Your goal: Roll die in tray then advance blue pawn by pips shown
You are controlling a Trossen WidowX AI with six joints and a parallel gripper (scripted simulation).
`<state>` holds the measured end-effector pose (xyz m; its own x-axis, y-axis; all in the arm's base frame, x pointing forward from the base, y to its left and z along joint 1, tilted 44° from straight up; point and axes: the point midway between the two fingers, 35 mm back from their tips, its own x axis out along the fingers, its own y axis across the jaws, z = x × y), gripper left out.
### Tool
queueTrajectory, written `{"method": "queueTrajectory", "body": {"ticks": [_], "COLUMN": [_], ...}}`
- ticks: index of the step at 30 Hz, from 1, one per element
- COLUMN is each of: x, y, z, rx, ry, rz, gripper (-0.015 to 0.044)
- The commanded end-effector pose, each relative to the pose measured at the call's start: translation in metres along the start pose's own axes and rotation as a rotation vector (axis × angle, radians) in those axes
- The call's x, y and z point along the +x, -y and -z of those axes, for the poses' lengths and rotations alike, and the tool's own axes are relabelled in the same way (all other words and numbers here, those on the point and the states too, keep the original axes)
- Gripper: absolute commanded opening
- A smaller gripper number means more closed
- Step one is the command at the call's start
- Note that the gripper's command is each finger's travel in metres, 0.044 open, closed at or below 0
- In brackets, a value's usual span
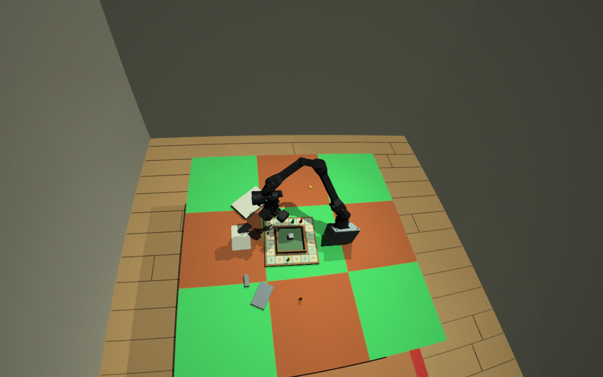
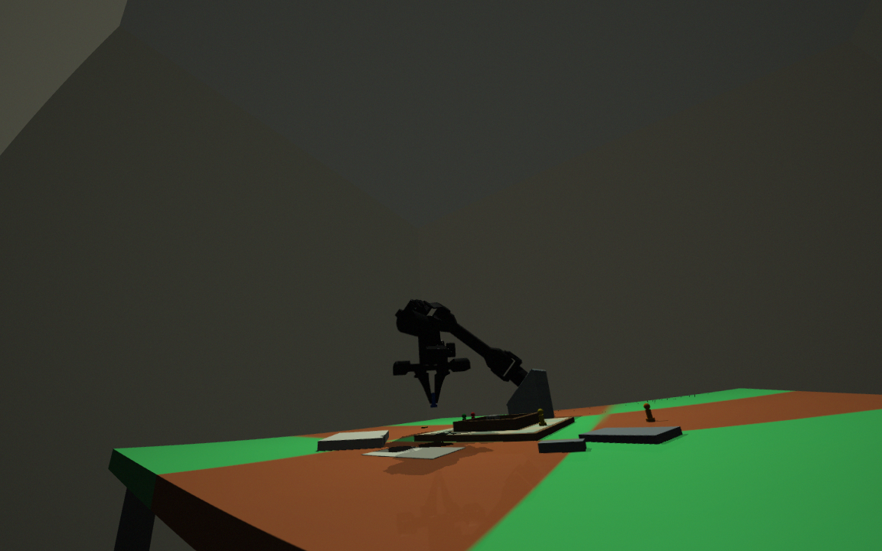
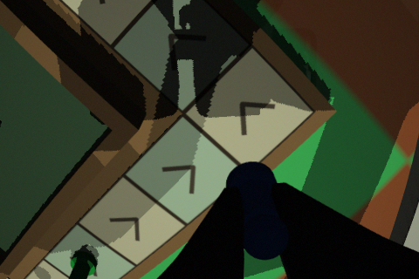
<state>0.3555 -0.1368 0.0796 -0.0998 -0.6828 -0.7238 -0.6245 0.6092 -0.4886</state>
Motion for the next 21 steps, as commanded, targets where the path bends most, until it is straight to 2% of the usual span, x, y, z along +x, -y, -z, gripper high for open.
{"method": "queueTrajectory", "body": {"ticks": [1,12,21], "x": [0.007,0.042,0.048], "y": [0.007,0.008,0.008], "z": [-0.005,-0.005,-0.005], "rx": [-0.002,-0.002,-0.002], "ry": [-0.001,-0.001,-0.002], "rz": [0.007,0.008,0.008], "gripper": [0.0000,0.0000,0.0000]}}
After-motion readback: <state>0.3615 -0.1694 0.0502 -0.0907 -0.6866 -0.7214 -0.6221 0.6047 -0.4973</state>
